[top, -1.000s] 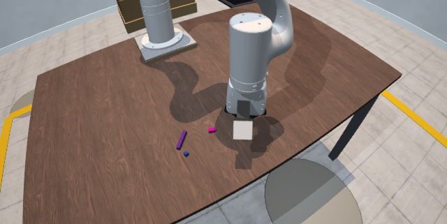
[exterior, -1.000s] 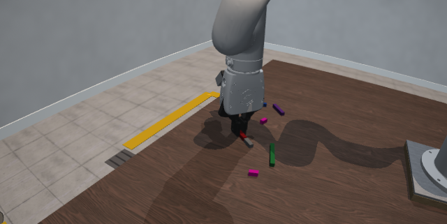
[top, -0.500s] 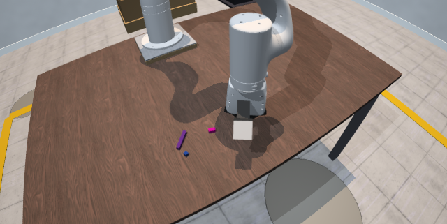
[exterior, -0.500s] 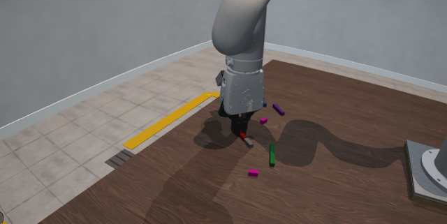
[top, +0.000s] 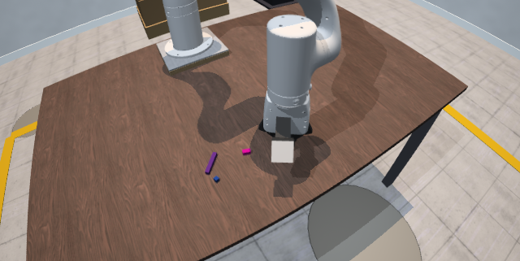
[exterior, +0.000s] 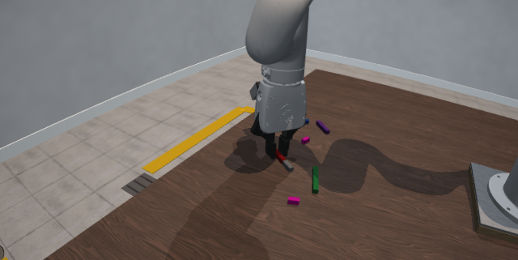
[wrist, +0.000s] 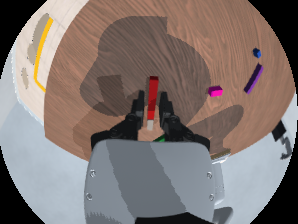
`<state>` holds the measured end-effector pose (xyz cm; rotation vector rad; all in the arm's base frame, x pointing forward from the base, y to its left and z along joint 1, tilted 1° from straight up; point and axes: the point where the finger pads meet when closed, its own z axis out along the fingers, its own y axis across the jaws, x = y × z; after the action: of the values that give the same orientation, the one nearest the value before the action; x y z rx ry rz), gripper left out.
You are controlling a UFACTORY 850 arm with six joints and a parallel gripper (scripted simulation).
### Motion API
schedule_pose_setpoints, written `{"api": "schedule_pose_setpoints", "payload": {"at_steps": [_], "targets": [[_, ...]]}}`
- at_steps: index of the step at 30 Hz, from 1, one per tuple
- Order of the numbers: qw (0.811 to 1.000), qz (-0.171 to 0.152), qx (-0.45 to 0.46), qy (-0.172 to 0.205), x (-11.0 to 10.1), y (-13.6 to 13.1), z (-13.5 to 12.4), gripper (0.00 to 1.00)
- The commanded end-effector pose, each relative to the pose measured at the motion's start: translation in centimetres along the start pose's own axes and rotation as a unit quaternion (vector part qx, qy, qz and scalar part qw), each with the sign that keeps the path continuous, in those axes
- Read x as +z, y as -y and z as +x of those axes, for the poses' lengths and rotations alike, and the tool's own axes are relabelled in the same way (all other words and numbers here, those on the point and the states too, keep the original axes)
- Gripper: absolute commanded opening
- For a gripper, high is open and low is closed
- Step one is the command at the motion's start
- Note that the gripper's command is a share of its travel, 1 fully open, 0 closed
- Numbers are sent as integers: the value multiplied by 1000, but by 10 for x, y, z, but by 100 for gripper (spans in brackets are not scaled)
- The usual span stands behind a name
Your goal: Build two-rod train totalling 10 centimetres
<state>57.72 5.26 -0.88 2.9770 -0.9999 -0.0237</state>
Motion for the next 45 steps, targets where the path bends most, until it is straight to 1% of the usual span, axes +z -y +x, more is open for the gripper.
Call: {"api": "schedule_pose_setpoints", "payload": {"at_steps": [1, 11, 15, 19, 24, 26, 31, 34, 38, 43, 44, 45], "targets": [[1000, 1, 0, -1, -1, 1, 1, 24], [1000, 1, 0, -1, -1, 1, 1, 24], [1000, 1, 0, -1, -6, 1, 1, 24], [1000, 1, 0, -1, -19, 1, 1, 24], [1000, 1, 0, -1, -45, 1, 1, 24], [1000, 1, 0, -1, -45, 1, 1, 24], [1000, 1, 0, -1, -71, 1, 1, 24], [1000, 1, 0, -1, -83, 1, 1, 24], [1000, 1, 0, -1, -90, 1, 1, 24], [1000, 1, 0, -1, -91, 1, 1, 24], [1000, 1, 0, -1, -91, 1, 1, 100], [1000, 1, 0, -1, -91, 1, 1, 100]]}}
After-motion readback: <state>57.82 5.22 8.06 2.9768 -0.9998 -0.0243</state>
